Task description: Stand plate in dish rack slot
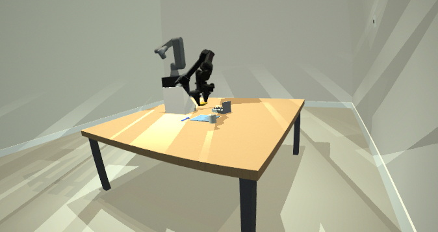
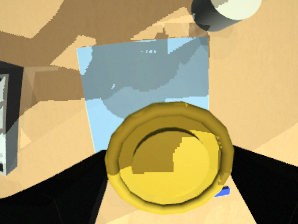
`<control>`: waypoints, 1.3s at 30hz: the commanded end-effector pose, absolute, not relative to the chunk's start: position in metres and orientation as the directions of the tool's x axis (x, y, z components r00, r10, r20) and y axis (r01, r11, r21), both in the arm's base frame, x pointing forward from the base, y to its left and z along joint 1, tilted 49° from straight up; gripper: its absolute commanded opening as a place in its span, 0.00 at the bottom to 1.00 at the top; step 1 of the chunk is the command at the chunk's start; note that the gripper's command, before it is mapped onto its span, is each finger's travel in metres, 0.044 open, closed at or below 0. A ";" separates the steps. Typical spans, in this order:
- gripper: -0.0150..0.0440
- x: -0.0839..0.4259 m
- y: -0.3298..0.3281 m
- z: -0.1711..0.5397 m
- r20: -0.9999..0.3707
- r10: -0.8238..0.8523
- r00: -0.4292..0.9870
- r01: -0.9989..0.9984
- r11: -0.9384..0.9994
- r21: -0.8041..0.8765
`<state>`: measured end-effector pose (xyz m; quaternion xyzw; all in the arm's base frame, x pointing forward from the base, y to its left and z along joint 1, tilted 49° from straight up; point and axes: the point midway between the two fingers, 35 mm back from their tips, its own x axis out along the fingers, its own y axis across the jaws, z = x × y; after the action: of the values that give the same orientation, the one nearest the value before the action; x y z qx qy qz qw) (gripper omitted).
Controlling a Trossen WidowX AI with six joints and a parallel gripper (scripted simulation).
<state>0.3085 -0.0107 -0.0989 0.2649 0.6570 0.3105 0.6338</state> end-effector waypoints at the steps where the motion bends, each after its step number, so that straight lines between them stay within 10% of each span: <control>1: 0.25 0.311 -0.030 -0.083 -0.673 0.738 -0.054 -0.051 0.671 0.740; 18: 0.25 0.315 -0.077 -0.038 -0.664 0.745 -0.059 -0.032 0.664 0.747; 39: 0.25 0.300 -0.020 0.040 -0.676 0.734 -0.067 0.625 0.559 0.545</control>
<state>0.3033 -0.0276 0.0301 0.4434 0.7266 0.0838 0.5181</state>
